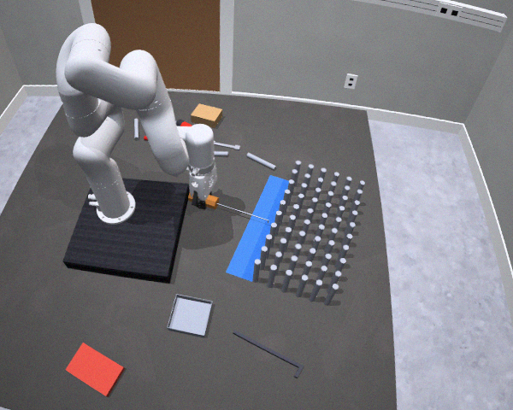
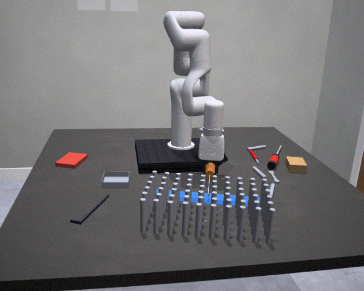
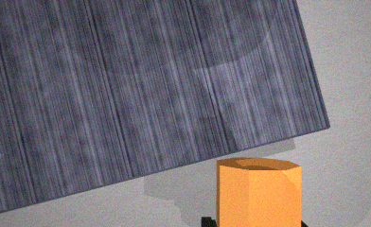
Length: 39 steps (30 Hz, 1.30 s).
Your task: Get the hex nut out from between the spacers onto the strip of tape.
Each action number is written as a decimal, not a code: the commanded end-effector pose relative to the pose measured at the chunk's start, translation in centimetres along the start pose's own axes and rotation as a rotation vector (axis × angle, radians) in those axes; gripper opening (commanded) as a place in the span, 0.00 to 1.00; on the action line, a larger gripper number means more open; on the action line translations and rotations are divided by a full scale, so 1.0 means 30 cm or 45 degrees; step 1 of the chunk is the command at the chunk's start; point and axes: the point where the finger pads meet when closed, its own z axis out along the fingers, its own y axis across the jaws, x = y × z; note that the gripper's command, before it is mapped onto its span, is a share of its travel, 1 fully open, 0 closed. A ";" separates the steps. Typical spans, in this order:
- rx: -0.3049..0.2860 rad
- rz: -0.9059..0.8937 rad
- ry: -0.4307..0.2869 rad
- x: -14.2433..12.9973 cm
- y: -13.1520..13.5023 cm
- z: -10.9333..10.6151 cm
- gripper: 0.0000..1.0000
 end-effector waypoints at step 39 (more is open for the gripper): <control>-0.001 0.000 -0.004 -0.098 0.002 -0.002 0.00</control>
